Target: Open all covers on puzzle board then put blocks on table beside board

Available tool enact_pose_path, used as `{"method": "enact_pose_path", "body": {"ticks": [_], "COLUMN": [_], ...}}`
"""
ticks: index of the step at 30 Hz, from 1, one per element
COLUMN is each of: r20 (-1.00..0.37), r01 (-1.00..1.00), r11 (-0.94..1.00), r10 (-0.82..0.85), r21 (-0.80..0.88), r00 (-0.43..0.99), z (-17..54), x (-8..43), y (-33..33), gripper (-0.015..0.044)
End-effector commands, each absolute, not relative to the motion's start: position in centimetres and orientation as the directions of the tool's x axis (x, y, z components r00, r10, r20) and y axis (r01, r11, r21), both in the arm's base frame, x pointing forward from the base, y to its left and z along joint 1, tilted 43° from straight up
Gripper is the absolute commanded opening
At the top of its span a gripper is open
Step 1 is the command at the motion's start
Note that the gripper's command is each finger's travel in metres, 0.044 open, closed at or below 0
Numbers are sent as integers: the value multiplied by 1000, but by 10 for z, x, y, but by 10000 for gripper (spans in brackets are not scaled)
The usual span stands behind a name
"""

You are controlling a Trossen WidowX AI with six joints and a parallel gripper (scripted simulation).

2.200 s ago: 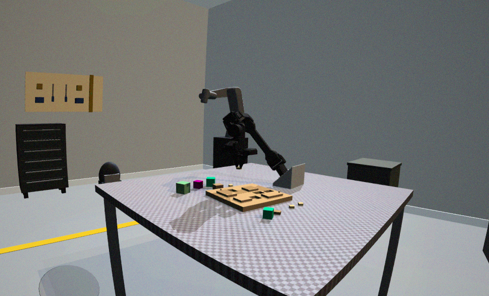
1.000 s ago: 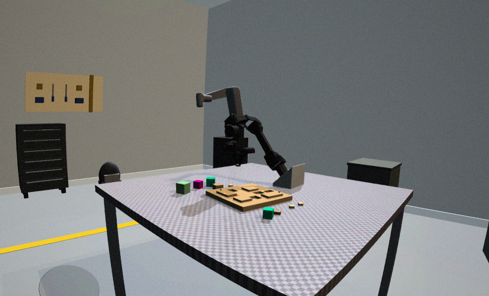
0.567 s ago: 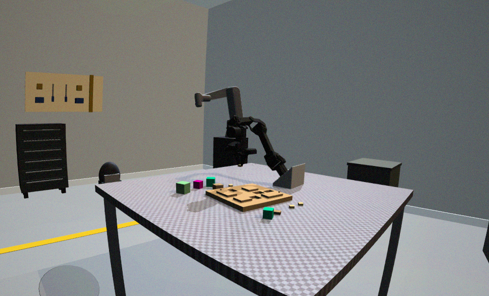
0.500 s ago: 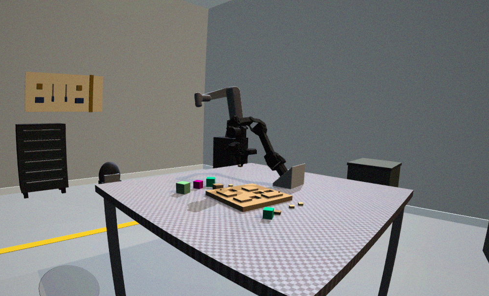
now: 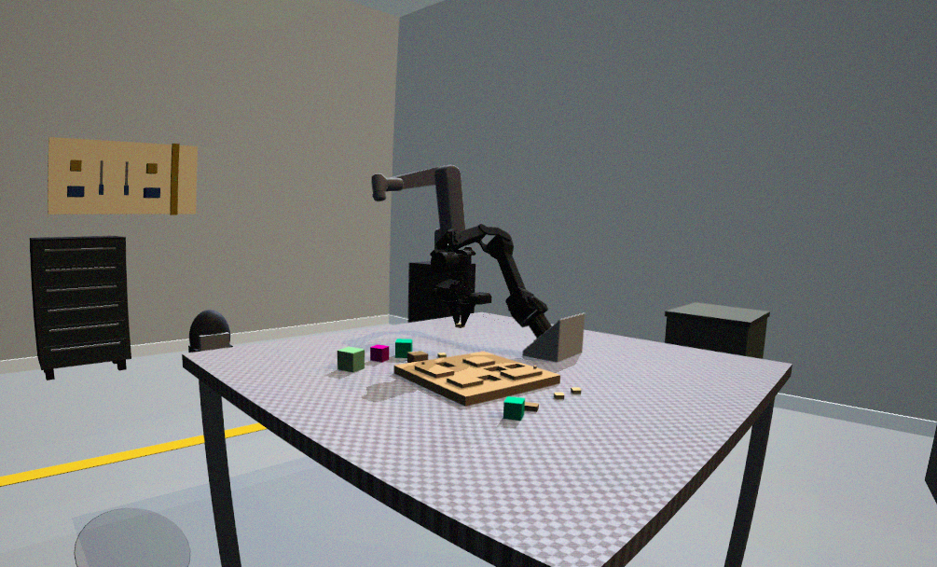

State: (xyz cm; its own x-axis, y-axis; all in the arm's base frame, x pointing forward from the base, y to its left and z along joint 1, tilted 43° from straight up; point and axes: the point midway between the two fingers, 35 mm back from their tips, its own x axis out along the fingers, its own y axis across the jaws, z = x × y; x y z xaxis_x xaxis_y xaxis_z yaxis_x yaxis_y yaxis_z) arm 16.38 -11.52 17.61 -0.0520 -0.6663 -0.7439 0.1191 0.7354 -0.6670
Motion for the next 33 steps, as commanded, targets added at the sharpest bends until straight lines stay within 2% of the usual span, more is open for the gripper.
{"method": "enact_pose_path", "body": {"ticks": [1, 33], "r20": [-747, -744], "r01": [110, 111], "r11": [739, 736], "r10": [-663, -666], "r21": [-664, -667], "r00": [-56, -53], "z": [169, 131], "x": [163, 160], "y": [-119, -155], "gripper": [80, 80]}}
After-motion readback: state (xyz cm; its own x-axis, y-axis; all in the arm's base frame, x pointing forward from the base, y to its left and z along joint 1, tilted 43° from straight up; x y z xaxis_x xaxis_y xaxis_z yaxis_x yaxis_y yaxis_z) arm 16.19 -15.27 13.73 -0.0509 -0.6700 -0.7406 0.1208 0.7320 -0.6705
